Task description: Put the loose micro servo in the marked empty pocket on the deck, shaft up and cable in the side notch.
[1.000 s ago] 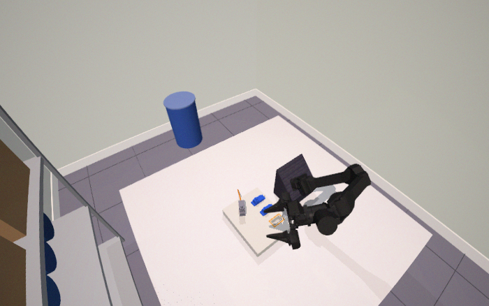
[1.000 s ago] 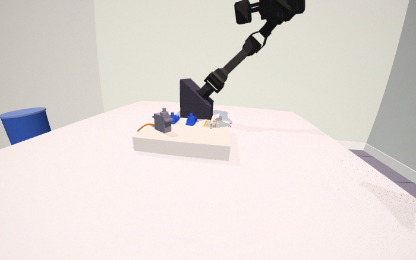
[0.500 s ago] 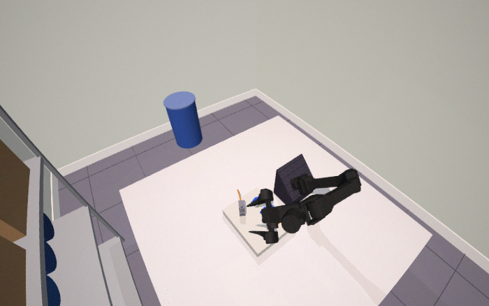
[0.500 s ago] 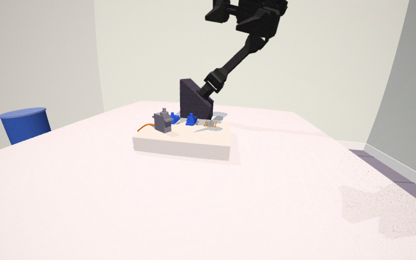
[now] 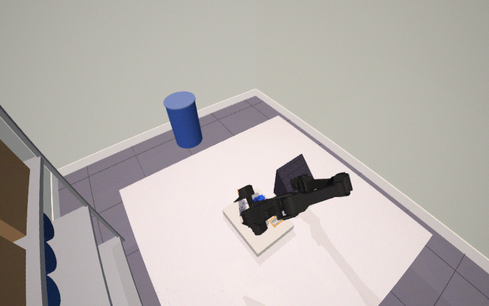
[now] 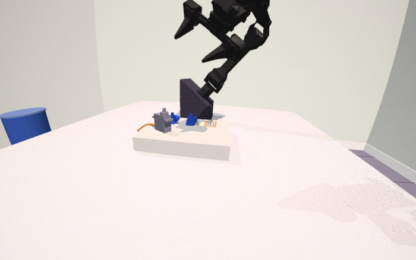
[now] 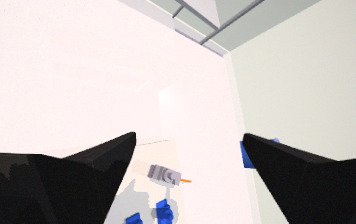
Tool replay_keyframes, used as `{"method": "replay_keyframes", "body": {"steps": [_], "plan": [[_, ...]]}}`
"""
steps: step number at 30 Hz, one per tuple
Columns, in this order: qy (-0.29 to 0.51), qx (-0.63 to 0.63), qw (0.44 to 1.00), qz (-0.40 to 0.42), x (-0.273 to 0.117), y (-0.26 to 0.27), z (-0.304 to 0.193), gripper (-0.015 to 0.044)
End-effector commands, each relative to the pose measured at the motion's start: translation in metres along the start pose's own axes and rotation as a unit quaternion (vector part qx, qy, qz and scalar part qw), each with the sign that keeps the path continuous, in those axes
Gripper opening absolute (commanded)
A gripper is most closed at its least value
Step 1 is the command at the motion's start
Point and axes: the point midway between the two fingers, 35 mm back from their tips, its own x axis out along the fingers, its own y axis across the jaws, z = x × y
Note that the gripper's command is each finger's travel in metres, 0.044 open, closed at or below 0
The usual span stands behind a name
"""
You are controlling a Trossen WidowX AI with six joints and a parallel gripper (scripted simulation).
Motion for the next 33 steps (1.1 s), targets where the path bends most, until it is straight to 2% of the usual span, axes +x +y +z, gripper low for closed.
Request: {"method": "replay_keyframes", "body": {"steps": [1,18,25,33], "plan": [[0.032,-0.043,0.998,0.018,0.017,-0.005,-0.012,0.044],[0.126,-0.263,0.941,0.169,0.088,-0.026,-0.072,0.044],[0.126,-0.337,0.898,0.251,0.11,-0.032,-0.102,0.044],[0.092,-0.405,0.842,0.344,0.13,-0.036,-0.135,0.044]]}}
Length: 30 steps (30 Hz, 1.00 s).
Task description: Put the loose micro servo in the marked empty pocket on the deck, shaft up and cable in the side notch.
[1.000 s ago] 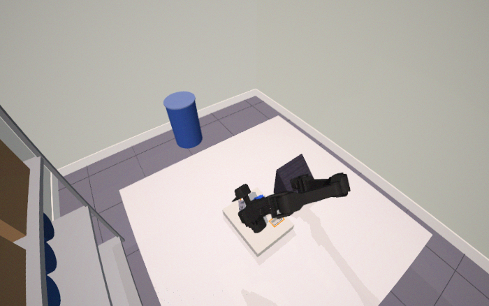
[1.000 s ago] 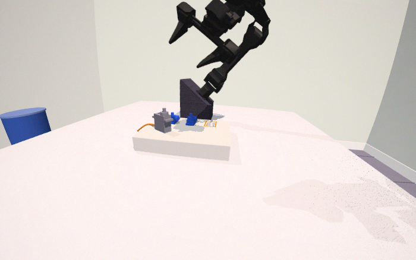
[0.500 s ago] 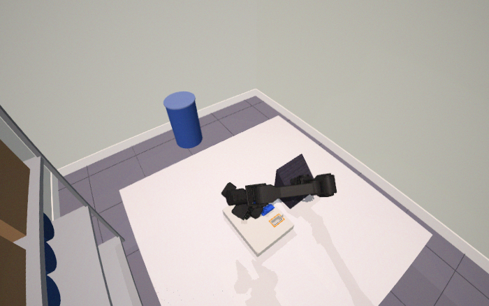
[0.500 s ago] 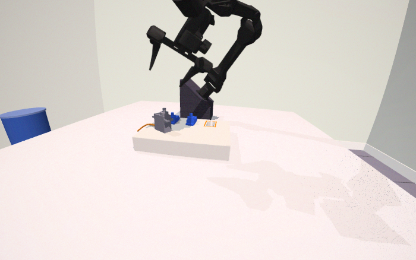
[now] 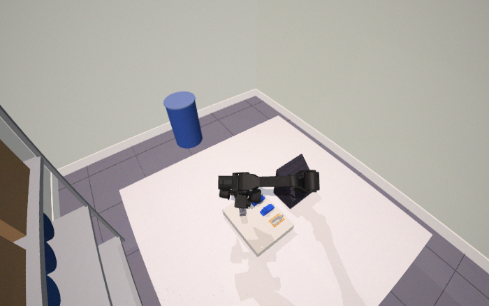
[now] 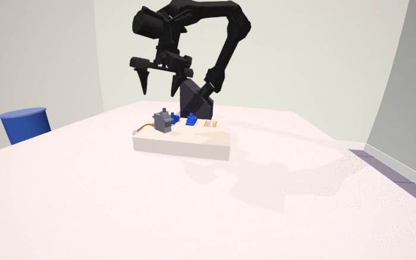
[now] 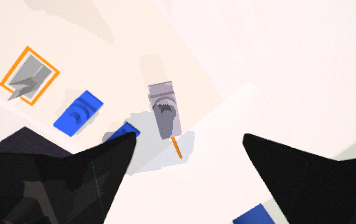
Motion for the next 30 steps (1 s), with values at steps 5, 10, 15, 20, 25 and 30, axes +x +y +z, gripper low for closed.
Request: {"method": "replay_keyframes", "body": {"steps": [5,10,15,20,25,30], "plan": [[-0.055,-0.084,0.993,0.061,0.025,0.008,-0.023,0.044],[-0.069,-0.101,0.99,0.069,0.029,0.01,-0.027,0.044],[-0.069,-0.101,0.99,0.069,0.046,0.012,-0.025,0.044],[-0.069,-0.101,0.99,0.069,0.055,0.013,-0.024,0.044],[-0.069,-0.101,0.99,0.069,0.059,0.013,-0.023,0.044],[-0.069,-0.101,0.99,0.069,0.067,0.015,-0.022,0.044]]}}
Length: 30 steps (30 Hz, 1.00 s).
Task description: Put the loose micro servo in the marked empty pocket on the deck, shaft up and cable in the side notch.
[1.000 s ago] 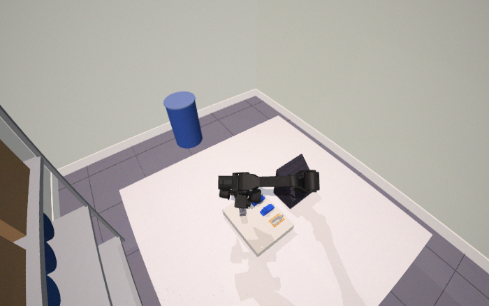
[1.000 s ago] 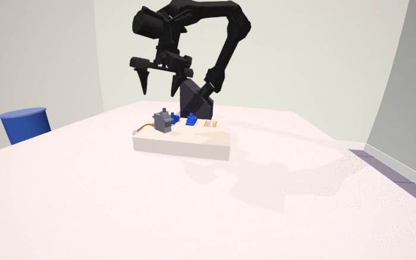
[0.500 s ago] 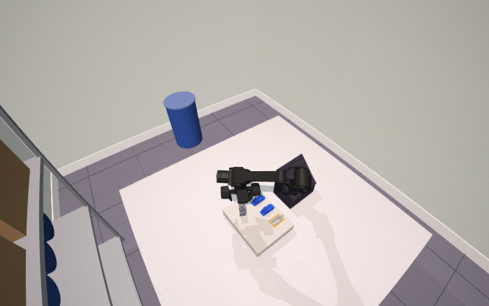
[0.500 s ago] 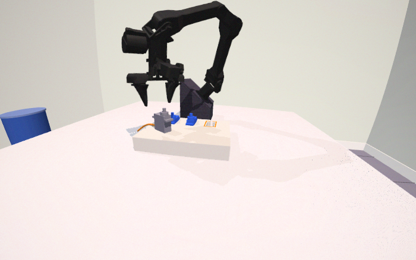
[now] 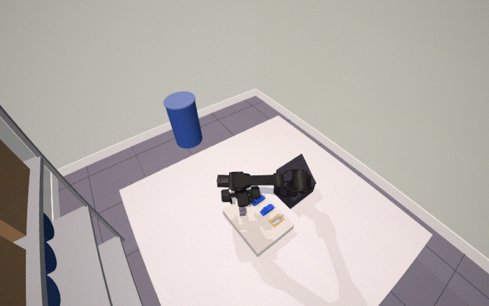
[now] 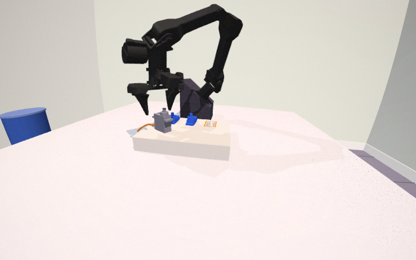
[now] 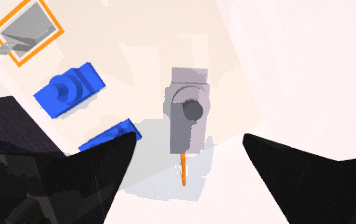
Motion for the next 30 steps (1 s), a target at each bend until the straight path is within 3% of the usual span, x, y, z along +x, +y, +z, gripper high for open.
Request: {"method": "replay_keyframes", "body": {"steps": [1,6,17,24,28,30], "plan": [[-0.003,0.004,1.0,0.003,0.007,0.002,0.0,0.044],[-0.003,0.004,1.0,0.003,0.013,0.002,0.0,0.044],[-0.003,0.004,1.0,0.003,0.013,0.002,0.0,0.0151],[-0.003,0.004,1.0,0.003,0.013,0.002,0.0,0.0105],[-0.003,0.004,1.0,0.003,0.003,0.002,0.0,0.0],[-0.003,0.004,1.0,0.003,-0.007,0.003,0.0,0.0]]}}
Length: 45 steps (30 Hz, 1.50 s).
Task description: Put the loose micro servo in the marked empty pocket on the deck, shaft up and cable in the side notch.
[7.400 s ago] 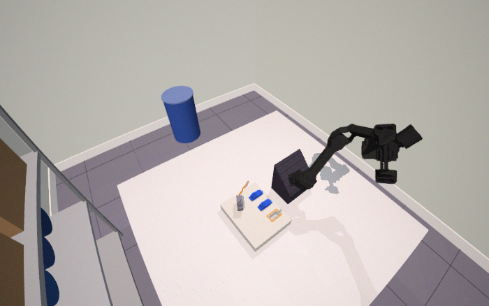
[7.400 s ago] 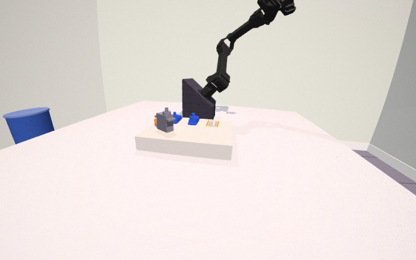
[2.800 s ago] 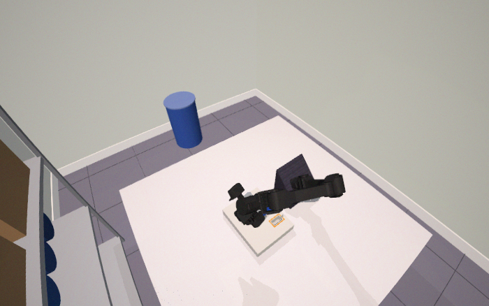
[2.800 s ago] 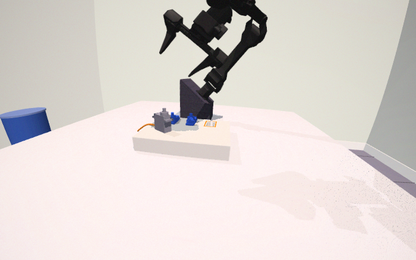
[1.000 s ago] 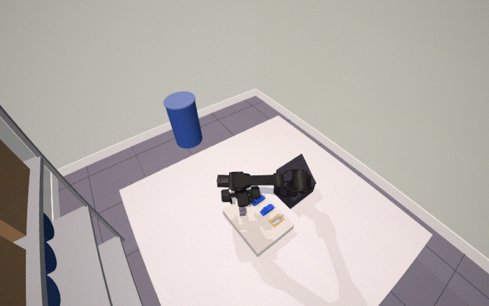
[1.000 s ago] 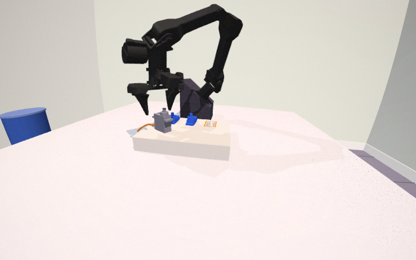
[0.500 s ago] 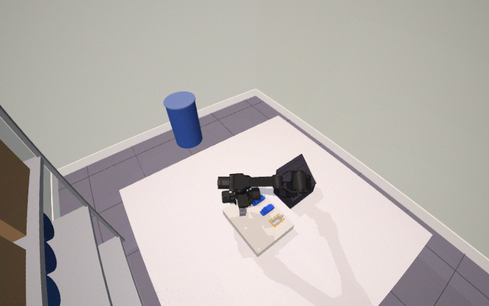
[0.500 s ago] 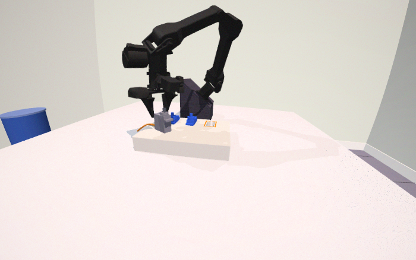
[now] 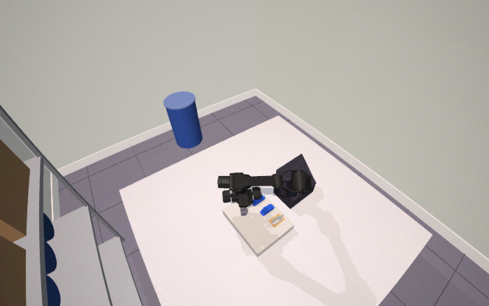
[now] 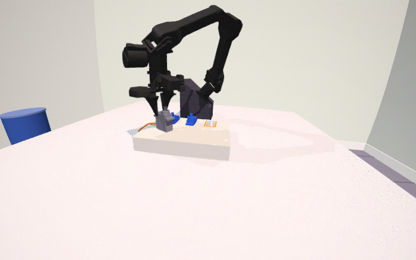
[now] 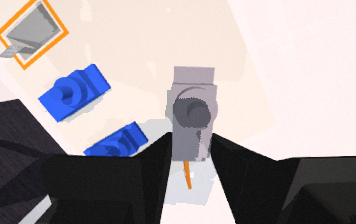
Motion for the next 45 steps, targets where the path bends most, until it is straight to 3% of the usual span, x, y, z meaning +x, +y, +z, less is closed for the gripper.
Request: {"method": "replay_keyframes", "body": {"steps": [1,20,45], "plan": [[0.001,-0.003,1.0,-0.011,-0.019,0.0,0.0,0.0],[0.001,-0.003,1.0,-0.01,-0.025,0.001,-0.003,0.0],[-0.002,-0.003,1.0,-0.008,-0.023,0.076,0.119,0.0]]}}
